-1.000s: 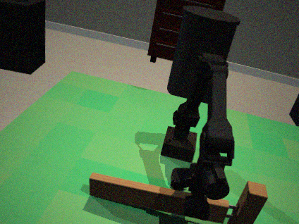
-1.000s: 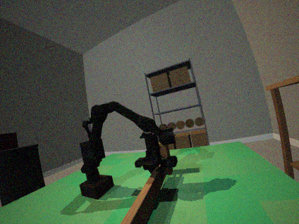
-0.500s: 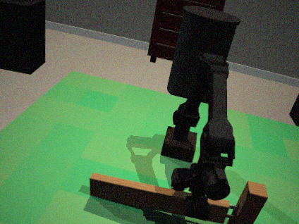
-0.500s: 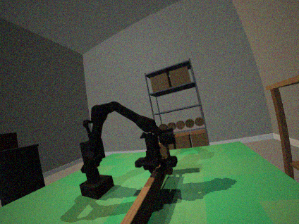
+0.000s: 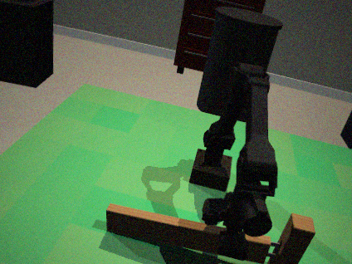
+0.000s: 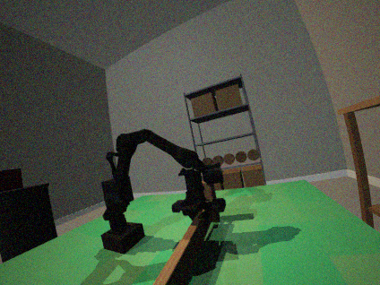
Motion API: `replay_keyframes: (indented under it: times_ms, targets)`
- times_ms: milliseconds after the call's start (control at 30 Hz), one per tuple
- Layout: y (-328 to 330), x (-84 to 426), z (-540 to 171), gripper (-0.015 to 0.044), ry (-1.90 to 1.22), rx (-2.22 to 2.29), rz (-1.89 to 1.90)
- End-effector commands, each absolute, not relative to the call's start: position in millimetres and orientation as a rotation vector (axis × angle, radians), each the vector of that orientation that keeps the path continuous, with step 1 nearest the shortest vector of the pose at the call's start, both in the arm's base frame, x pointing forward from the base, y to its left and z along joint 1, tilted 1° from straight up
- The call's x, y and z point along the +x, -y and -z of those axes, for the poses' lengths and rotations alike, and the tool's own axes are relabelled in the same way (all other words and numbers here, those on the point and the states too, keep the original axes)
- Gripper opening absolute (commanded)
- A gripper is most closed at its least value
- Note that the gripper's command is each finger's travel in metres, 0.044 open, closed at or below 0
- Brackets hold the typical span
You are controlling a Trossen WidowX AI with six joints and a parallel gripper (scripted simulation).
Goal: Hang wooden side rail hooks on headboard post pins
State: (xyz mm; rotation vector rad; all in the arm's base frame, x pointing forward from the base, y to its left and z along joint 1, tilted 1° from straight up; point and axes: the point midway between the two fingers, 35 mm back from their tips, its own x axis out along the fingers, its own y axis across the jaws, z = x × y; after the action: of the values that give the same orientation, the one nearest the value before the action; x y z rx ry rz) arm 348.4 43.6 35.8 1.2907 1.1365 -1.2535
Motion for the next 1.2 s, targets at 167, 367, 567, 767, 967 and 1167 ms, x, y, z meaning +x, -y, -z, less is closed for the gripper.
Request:
replay_keyframes:
  times_ms: [167,367,567,767,967,1167]
  targets:
    - [-45.1,352.7,-40.9,0.0000,-1.128,1.302,1.245]
    - [-45.8,352.4,-40.9,0.0000,-1.128,1.302,1.245]
    - [-46.5,351.9,-40.2,0.0000,-1.128,1.302,1.245]
    - [-47.3,351.3,-39.5,0.0000,-1.128,1.302,1.245]
    - [-48.0,350.7,-38.7,0.0000,-1.128,1.302,1.245]
    - [-48.8,350.1,-38.0,0.0000,-1.128,1.302,1.245]
